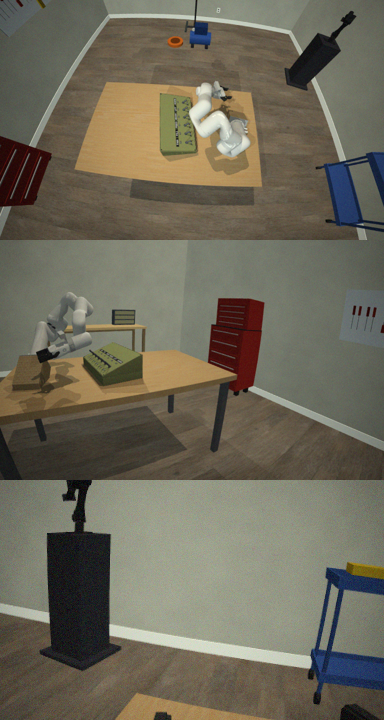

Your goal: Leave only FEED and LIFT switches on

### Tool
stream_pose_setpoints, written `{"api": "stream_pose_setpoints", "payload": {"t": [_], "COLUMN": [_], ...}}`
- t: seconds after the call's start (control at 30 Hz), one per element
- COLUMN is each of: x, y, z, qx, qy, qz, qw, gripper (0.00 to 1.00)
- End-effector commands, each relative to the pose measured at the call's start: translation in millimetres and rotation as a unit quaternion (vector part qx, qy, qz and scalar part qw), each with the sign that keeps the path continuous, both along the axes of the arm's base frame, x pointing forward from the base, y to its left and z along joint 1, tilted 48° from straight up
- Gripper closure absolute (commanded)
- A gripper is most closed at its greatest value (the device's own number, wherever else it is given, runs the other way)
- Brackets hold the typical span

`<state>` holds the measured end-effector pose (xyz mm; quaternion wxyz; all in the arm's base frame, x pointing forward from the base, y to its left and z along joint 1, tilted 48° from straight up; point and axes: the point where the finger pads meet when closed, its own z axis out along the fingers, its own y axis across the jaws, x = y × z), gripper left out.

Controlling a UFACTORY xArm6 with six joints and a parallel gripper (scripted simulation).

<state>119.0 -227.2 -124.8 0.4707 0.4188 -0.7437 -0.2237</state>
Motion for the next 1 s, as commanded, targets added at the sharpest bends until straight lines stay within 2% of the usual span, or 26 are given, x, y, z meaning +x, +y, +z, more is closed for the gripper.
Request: {"api": "stream_pose_setpoints", "payload": {"t": [0.0, 0.97], "x": [0.8, -2.7], "y": [-1.1, -9.4], "z": [0.3, 6.1], "qx": [-0.001, -0.001], "qy": [-0.001, -0.001], "qz": [-0.001, -0.001], "qw": [1.0, 1.0], "gripper": [0.0, 0.0]}}
